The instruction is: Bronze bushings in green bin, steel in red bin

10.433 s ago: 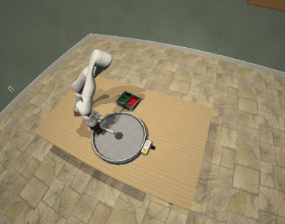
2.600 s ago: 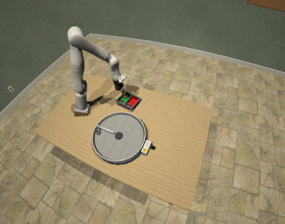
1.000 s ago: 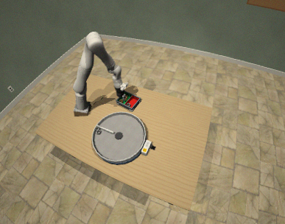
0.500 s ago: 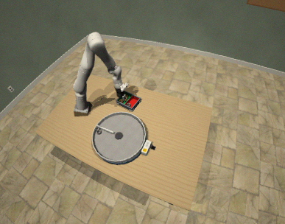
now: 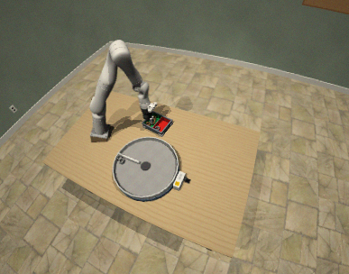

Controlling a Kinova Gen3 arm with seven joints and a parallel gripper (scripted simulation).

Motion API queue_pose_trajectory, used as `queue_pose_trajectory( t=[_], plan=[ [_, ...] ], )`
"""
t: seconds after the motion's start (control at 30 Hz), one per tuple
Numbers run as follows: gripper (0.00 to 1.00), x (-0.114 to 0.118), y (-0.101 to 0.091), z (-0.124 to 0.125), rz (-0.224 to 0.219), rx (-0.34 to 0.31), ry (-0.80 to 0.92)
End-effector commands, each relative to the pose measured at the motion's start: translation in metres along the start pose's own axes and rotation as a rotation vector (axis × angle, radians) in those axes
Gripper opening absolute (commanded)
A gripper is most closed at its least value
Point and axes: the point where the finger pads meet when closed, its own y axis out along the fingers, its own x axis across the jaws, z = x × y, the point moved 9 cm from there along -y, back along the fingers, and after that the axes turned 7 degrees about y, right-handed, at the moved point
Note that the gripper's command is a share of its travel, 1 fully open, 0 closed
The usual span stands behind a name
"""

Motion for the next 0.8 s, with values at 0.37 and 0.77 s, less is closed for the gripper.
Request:
queue_pose_trajectory(
  t=[0.37, 0.77],
  plan=[
    [0.0, 0.0, 0.006, 0.0, 0.001, 0.0, -0.001],
    [0.0, 0.0, 0.012, 0.0, 0.0, 0.0, -0.001]
  ],
)
